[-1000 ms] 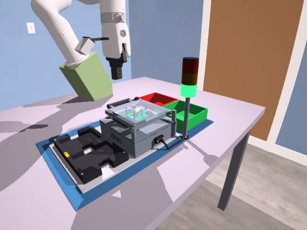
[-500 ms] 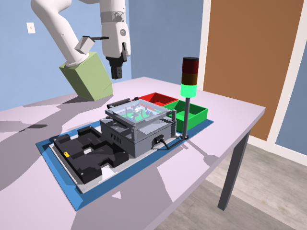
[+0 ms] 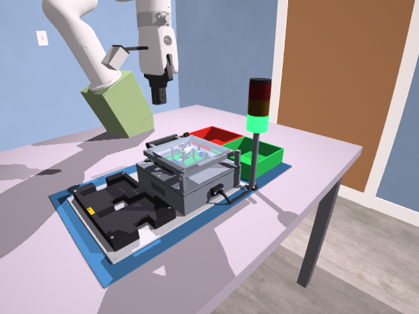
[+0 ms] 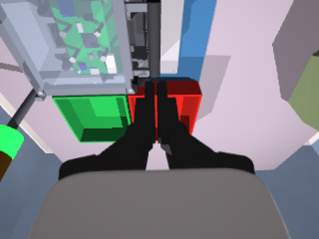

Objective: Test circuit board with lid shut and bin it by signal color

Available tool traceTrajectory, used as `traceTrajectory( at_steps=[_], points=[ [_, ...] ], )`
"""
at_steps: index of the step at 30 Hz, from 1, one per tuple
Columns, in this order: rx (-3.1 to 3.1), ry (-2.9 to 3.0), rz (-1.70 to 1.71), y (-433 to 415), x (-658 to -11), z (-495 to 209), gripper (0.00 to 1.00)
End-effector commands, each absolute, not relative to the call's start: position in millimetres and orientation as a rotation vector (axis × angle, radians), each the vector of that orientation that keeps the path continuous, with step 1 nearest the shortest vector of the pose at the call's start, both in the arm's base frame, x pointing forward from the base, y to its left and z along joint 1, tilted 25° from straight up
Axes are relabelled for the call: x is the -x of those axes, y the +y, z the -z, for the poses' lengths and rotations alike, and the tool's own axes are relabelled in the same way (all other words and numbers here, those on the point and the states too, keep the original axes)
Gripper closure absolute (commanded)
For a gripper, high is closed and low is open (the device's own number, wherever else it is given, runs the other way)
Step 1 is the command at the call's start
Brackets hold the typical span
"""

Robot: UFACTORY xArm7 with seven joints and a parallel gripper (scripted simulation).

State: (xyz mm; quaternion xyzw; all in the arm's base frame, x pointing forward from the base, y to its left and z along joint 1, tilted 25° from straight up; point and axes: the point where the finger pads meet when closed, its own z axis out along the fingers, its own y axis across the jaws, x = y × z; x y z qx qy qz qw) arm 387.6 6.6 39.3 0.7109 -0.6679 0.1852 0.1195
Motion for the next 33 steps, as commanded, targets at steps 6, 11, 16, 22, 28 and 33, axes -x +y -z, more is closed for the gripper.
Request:
traceTrajectory(
  at_steps=[6,11,16,22,28,33],
  points=[
    [-2.078,-1.956,-0.545,8.0,-388.7,-41.0,1.0],
    [-2.054,-1.988,-0.55,8.0,-388.7,-41.0,1.0],
    [-2.021,-2.03,-0.557,8.0,-388.7,-41.0,1.0],
    [-1.901,-2.169,-0.581,8.0,-388.7,-41.0,1.0],
    [-1.721,-2.352,-0.611,8.0,-388.7,-41.0,1.0],
    [-1.622,-2.441,-0.625,8.0,-388.7,-41.0,1.0]
  ],
)
